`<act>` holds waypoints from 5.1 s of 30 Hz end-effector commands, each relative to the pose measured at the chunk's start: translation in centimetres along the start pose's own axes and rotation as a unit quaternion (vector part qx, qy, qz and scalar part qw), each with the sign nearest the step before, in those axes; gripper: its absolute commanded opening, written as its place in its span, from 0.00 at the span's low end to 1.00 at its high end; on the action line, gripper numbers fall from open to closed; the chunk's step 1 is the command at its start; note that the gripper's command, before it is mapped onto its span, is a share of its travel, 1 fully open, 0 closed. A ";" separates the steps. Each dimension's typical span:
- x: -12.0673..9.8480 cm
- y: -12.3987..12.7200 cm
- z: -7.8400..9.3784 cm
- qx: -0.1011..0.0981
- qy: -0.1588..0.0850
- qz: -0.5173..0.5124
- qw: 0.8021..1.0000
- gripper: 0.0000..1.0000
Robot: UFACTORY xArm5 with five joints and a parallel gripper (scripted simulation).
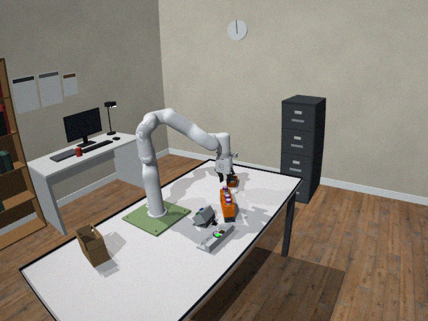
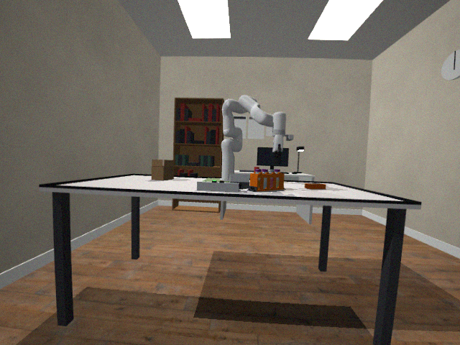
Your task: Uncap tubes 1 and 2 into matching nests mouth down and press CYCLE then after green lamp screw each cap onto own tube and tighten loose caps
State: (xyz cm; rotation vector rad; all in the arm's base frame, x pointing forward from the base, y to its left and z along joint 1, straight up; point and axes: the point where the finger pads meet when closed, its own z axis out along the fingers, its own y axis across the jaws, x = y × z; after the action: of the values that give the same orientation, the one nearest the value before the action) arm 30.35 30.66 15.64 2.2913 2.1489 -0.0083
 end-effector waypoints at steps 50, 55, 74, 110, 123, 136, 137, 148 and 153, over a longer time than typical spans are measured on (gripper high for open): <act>-18.1 8.6 -0.4 -0.002 -0.003 -0.711 0.703 0.46; -20.4 9.7 -0.4 -0.002 -0.004 -0.711 0.703 0.46; -28.7 13.6 -0.5 -0.001 -0.004 -0.711 0.703 0.46; -30.6 14.6 8.0 -0.001 -0.004 -0.711 0.703 0.46; -30.6 14.7 12.5 -0.001 -0.004 -0.711 0.703 0.46; -30.6 14.7 12.5 -0.001 -0.004 -0.711 0.703 0.46; -30.6 14.7 12.5 -0.001 -0.004 -0.711 0.703 0.46; -30.6 14.6 12.9 -0.001 -0.004 -0.711 0.703 0.46; -30.6 14.6 13.2 -0.001 -0.004 -0.711 0.703 0.46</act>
State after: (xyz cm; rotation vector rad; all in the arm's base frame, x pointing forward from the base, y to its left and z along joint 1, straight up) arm 42.77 -0.89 2.66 0.0839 3.1408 0.0000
